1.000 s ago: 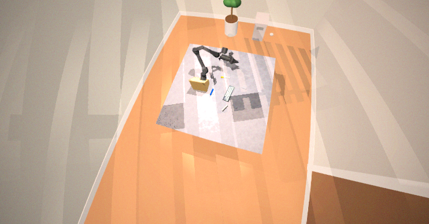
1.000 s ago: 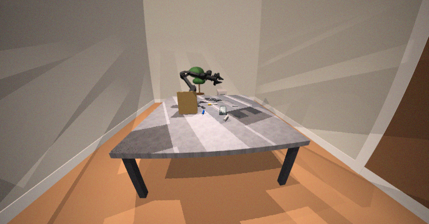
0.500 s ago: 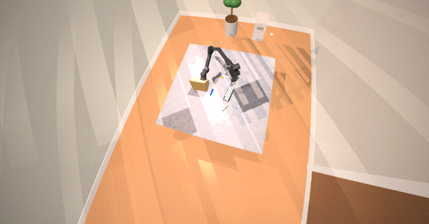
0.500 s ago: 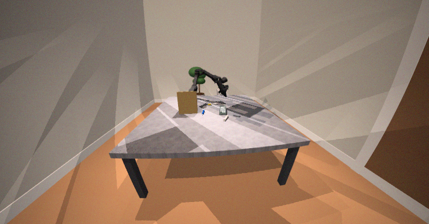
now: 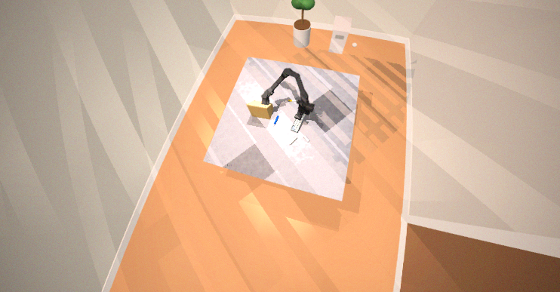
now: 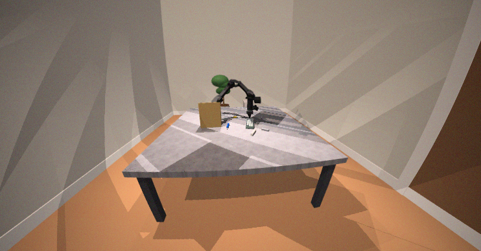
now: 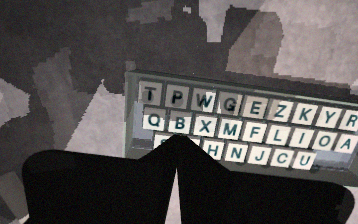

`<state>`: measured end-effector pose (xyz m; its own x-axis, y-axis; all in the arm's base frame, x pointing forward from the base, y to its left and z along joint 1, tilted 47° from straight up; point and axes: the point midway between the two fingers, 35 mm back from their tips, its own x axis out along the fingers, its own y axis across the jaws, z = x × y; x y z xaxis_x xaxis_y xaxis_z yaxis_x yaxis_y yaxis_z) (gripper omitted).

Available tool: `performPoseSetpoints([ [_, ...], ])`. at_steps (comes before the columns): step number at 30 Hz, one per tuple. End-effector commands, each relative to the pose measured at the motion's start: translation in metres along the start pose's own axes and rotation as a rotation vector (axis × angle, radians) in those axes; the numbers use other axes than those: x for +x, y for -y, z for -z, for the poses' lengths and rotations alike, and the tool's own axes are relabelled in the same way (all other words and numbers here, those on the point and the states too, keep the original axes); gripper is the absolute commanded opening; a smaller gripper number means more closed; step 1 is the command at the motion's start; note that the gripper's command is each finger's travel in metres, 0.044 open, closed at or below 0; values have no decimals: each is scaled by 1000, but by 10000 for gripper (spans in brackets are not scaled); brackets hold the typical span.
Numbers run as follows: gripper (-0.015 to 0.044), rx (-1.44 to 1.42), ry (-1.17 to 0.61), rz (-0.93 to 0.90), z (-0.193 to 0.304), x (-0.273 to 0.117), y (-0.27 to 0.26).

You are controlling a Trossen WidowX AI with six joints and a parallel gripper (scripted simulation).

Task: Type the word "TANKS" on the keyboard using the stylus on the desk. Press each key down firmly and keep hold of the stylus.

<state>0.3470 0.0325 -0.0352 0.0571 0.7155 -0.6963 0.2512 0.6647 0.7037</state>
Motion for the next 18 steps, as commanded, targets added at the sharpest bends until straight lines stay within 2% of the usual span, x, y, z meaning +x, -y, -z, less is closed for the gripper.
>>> performPoseSetpoints([
  [1, 0, 1, -1, -14, -3, -1, -1],
  [5, 0, 1, -1, -14, -3, -1, 1],
  [10, 0, 1, 0, -11, -3, 0, 64],
  [18, 0, 1, 0, -12, -3, 0, 67],
])
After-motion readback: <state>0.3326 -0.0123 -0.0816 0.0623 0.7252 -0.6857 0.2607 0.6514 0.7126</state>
